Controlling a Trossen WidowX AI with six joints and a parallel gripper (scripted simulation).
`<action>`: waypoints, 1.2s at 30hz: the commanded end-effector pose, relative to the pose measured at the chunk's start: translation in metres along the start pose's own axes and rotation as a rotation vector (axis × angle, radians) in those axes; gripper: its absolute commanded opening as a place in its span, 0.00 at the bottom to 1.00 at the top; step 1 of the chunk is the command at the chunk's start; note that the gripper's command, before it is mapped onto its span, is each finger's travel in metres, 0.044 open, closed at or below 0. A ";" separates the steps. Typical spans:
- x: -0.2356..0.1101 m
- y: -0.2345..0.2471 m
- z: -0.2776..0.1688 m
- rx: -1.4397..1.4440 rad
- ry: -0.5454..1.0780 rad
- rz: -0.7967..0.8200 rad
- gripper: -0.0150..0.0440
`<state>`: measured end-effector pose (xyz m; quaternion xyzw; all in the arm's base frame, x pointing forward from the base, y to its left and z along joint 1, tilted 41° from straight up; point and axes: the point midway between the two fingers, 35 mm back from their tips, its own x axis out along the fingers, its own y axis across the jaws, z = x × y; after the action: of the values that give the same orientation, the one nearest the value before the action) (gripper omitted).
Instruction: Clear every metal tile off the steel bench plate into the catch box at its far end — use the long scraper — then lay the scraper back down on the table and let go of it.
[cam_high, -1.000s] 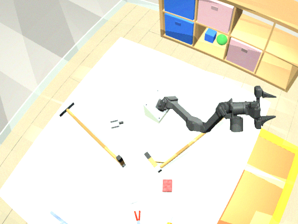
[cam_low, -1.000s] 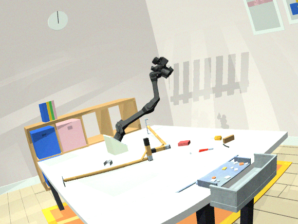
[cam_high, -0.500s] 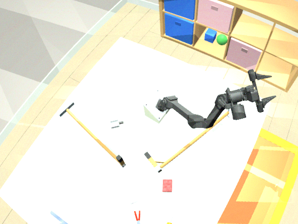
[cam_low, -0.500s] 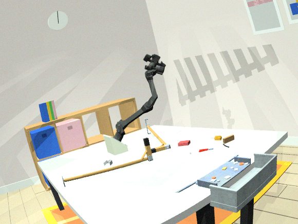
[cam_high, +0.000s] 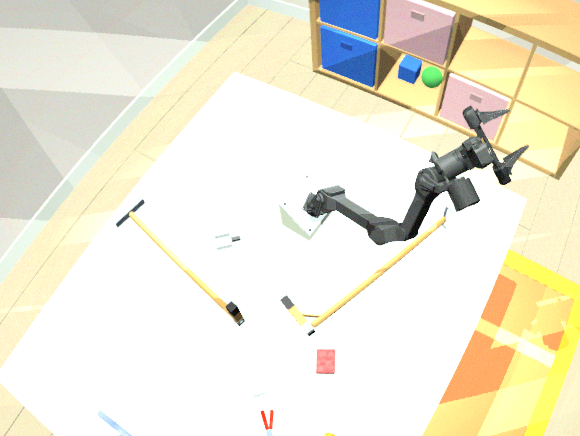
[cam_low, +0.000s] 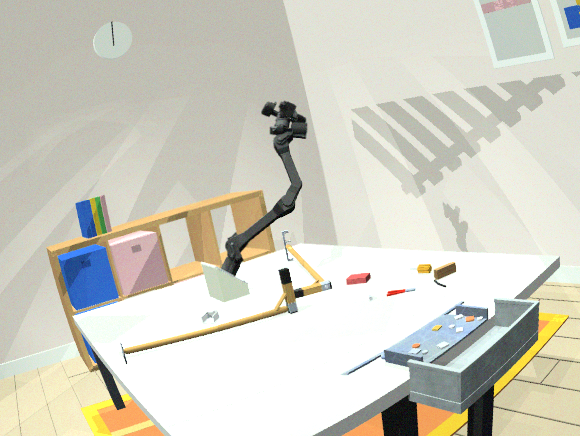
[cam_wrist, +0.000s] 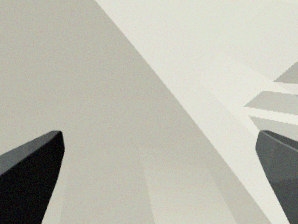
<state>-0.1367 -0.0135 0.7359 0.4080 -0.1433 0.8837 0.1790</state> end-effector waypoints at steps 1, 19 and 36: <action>0.000 0.030 -0.006 0.004 -0.003 0.081 1.00; -0.017 0.131 -0.020 0.050 -0.006 0.382 1.00; -0.057 0.220 -0.031 0.104 0.013 0.674 1.00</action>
<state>-0.2138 -0.1904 0.6627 0.3518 -0.2169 0.9037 -0.1119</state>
